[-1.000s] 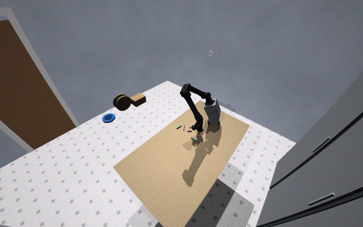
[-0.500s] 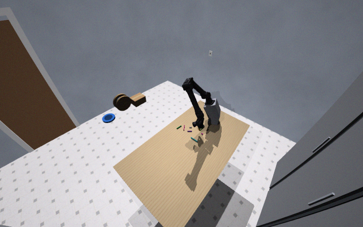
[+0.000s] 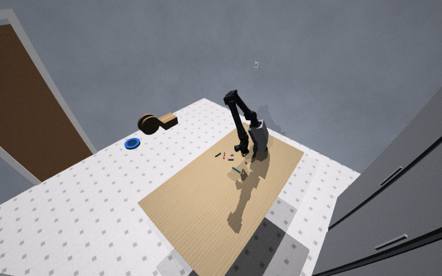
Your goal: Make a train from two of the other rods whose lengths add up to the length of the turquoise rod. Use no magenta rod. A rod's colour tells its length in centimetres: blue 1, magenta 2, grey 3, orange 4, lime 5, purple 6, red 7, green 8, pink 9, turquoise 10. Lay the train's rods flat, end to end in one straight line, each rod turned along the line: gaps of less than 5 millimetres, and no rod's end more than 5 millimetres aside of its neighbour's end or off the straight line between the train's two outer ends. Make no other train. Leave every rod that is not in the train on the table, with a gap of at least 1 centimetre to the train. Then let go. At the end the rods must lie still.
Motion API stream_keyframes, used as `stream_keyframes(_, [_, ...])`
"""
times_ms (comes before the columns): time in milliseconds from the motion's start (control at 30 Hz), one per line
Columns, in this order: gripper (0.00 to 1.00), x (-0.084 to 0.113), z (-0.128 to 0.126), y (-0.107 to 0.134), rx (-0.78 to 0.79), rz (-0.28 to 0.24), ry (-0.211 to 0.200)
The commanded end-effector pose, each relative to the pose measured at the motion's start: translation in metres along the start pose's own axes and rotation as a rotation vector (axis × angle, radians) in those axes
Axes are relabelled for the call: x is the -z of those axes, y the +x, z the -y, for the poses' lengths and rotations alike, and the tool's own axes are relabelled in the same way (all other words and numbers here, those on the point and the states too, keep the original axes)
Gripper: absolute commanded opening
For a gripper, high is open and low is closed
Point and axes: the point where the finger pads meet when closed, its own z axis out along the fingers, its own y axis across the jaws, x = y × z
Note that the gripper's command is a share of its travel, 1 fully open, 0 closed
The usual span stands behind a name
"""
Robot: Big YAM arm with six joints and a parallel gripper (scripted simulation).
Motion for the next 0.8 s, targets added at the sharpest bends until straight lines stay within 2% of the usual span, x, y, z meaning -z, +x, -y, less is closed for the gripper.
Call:
stream_keyframes(0, [0.35, -0.001, 0.000, 0.000, -0.016, 0.003, 0.002])
stream_keyframes(200, [0.35, 0.001, -0.013, 0.002, 0.153, 0.004, -0.001])
stream_keyframes(300, [0.35, 0.001, -0.014, 0.002, 0.151, 0.007, -0.004])
stream_keyframes(400, [0.35, 0.001, -0.019, 0.003, 0.284, 0.004, -0.001])
stream_keyframes(467, [0.35, 0.001, -0.020, 0.003, 0.278, 0.009, -0.007])
stream_keyframes(500, [0.35, 0.001, -0.023, 0.004, 0.365, 0.004, -0.002])
stream_keyframes(600, [0.35, -0.001, -0.019, 0.003, 0.348, 0.004, -0.002])
stream_keyframes(633, [0.35, 0.001, -0.028, 0.005, 0.455, 0.004, -0.003])
stream_keyframes(767, [0.35, 0.000, -0.025, 0.004, 0.440, 0.008, -0.006])
